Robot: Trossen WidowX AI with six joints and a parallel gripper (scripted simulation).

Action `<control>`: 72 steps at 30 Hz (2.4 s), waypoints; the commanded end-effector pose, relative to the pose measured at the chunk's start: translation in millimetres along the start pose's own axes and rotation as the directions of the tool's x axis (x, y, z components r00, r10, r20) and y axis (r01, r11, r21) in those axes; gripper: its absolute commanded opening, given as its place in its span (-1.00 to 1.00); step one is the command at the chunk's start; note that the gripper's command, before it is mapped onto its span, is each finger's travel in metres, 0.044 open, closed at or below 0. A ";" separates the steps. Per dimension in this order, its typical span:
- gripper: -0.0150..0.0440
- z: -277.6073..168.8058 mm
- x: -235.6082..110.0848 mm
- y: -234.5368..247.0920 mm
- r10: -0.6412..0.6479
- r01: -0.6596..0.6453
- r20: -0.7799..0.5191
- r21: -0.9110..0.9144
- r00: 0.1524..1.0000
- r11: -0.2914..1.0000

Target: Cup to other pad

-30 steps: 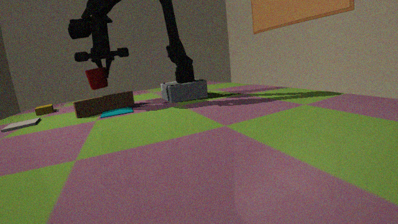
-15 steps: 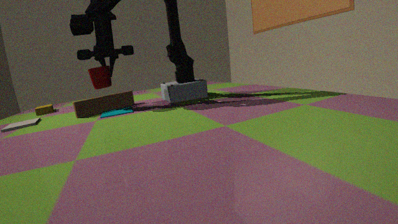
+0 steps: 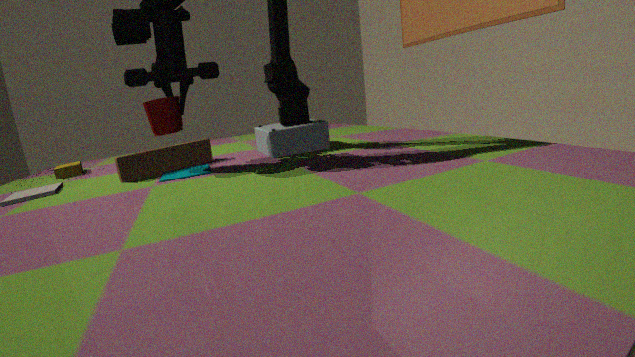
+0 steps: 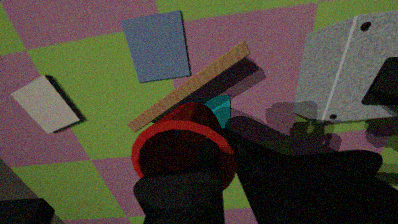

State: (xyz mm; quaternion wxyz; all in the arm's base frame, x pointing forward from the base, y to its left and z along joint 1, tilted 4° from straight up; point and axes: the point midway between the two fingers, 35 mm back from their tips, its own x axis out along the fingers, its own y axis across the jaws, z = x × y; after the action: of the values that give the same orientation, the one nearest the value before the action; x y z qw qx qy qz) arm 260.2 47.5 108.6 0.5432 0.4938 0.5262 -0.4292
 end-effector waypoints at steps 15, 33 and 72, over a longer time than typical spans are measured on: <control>-0.49 -29.8 1.0 -19.5 -0.006 0.006 0.001 0.005 1.000 1.000; -0.49 -36.9 16.4 -23.4 -0.007 0.007 0.000 0.005 1.000 1.000; -0.49 -38.5 71.6 -25.5 -0.007 0.007 0.000 0.005 1.000 1.000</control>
State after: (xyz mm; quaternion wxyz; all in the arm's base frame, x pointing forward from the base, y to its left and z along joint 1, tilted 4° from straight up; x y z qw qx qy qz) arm 236.4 86.6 42.9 0.5422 0.4953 0.5276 -0.4270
